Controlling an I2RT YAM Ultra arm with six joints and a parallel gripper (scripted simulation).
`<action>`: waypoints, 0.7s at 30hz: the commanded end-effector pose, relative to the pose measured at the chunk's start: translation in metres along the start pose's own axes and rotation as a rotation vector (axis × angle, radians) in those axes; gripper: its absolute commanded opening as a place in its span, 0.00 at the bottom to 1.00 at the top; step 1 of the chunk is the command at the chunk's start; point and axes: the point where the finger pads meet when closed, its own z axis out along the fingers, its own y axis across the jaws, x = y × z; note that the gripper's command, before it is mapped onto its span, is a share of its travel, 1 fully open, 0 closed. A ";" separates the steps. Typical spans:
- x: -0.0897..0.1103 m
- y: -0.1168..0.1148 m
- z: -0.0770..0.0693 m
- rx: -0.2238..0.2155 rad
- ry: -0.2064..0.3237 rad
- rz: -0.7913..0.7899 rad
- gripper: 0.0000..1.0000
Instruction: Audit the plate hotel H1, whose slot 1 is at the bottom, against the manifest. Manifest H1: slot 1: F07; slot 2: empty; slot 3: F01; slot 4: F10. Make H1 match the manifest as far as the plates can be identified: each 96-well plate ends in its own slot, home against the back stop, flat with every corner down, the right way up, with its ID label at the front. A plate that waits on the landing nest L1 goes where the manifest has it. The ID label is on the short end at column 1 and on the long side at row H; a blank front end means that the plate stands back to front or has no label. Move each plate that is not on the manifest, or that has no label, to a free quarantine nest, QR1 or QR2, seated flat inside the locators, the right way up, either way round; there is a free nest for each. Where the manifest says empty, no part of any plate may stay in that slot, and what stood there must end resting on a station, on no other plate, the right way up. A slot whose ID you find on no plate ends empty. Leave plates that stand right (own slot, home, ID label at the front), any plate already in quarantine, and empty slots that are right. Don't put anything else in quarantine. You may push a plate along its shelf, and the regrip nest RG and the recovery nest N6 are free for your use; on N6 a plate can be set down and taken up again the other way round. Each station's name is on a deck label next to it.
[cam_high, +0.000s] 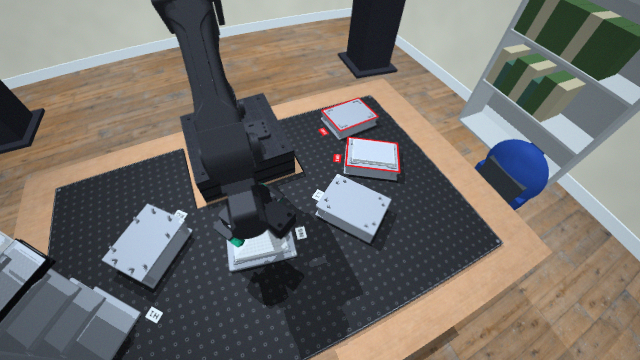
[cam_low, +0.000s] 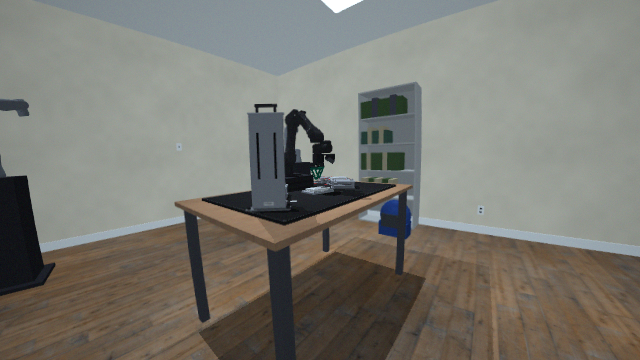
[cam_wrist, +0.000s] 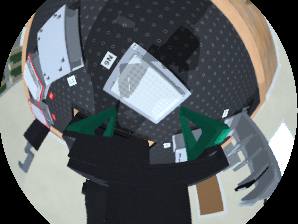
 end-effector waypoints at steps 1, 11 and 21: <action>-0.002 -0.001 -0.003 0.004 -0.010 0.067 1.00; -0.002 -0.001 -0.003 0.003 -0.011 0.264 1.00; -0.002 -0.001 -0.003 0.003 -0.011 0.424 1.00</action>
